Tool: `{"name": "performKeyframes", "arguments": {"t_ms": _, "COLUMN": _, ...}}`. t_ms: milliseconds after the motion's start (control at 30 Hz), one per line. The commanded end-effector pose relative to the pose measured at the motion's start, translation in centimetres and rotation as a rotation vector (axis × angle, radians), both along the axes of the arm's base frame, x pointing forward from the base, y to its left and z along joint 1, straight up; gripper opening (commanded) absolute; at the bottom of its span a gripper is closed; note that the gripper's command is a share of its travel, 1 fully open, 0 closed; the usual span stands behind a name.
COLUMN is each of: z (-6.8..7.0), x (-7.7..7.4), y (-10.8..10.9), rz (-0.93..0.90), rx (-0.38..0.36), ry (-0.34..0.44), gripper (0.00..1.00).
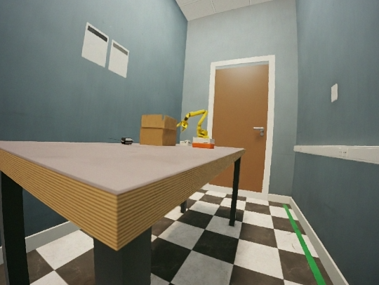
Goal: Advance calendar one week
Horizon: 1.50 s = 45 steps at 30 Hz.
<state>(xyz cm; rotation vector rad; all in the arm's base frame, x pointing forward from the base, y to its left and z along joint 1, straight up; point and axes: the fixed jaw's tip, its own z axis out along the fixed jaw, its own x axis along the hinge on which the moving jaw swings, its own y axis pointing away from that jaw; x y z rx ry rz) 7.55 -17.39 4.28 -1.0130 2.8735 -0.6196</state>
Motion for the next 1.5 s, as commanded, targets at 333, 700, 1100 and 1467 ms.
{"name": "performKeyframes", "arguments": {"t_ms": 333, "z": -5.2, "x": -1.7, "y": 3.5, "rz": 0.003, "rx": 0.328, "ry": 0.147, "gripper": 0.35}}
{"name": "performKeyframes", "arguments": {"t_ms": 700, "z": -6.1, "x": -2.1, "y": 4.5, "rz": 0.003, "rx": 0.402, "ry": 0.18, "gripper": 0.35}}
{"name": "performKeyframes", "arguments": {"t_ms": 1100, "z": -6.1, "x": -2.1, "y": 4.5, "rz": 0.003, "rx": 0.402, "ry": 0.18, "gripper": 0.35}}
{"name": "performKeyframes", "arguments": {"t_ms": 1467, "z": -6.0, "x": -2.3, "y": 4.2, "rz": 0.011, "rx": 0.394, "ry": 0.177, "gripper": 0.35}}
